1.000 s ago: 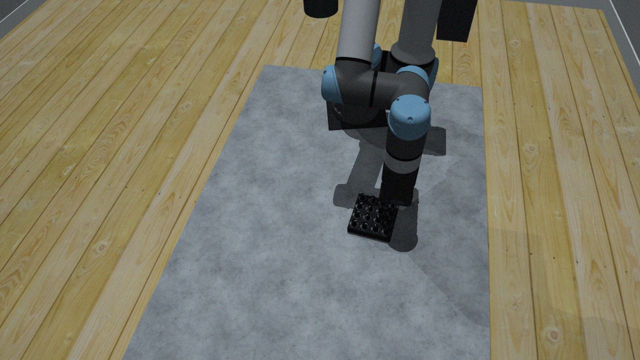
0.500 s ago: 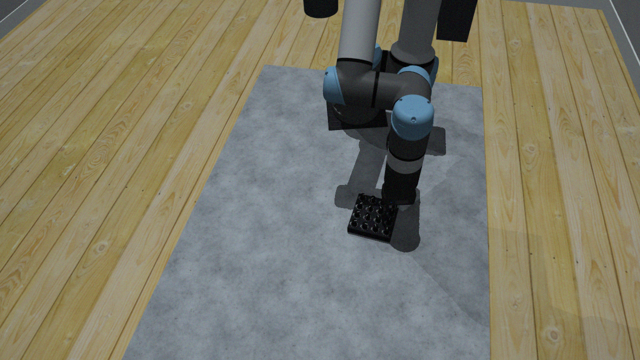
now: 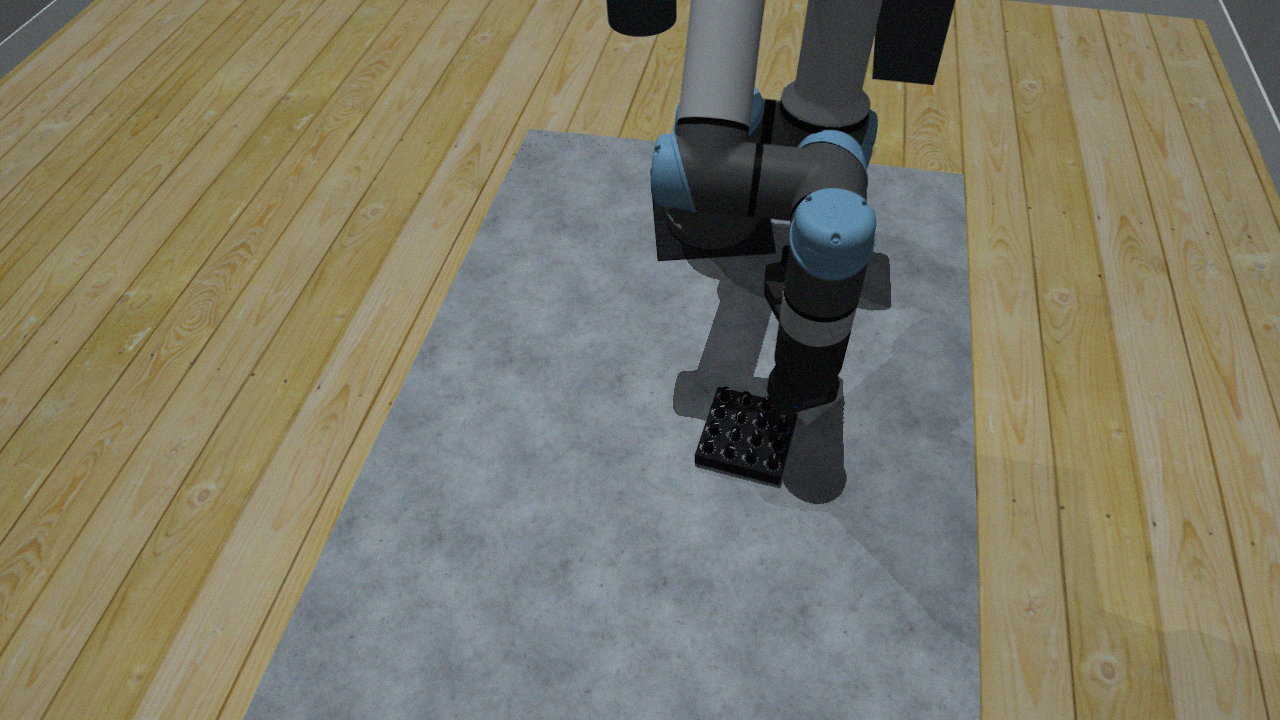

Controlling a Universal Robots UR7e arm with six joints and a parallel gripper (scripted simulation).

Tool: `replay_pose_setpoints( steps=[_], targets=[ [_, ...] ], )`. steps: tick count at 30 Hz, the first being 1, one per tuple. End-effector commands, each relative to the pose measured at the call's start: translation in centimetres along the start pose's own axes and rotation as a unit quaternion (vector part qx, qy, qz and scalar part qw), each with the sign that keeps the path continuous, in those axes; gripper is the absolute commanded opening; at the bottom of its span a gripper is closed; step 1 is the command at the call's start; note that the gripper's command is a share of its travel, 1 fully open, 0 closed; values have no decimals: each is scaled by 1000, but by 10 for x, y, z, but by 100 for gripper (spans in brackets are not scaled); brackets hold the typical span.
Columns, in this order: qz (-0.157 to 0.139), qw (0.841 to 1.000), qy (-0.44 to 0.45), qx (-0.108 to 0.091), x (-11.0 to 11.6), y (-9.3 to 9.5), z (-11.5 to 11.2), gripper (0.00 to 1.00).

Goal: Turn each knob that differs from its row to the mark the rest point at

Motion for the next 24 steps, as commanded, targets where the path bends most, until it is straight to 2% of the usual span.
replay_pose_setpoints(
  steps=[1, 10, 24],
  targets=[
    [-1, 999, -54, 0, 0, 0, 0, 30],
    [-1, 991, -137, 0, 0, 0, 0, 30],
    [-1, 960, -279, 0, 0, 0, 0, 30]
  ],
)
Point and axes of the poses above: the point where the finger pads meet when closed, its own y axis out along the fingers, its own z axis across the jaws, x = y × z, the point moved 1 cm from there along -y, back along the fingers, and after that the axes turned 14 degrees about -y, right-handed, at the moved point
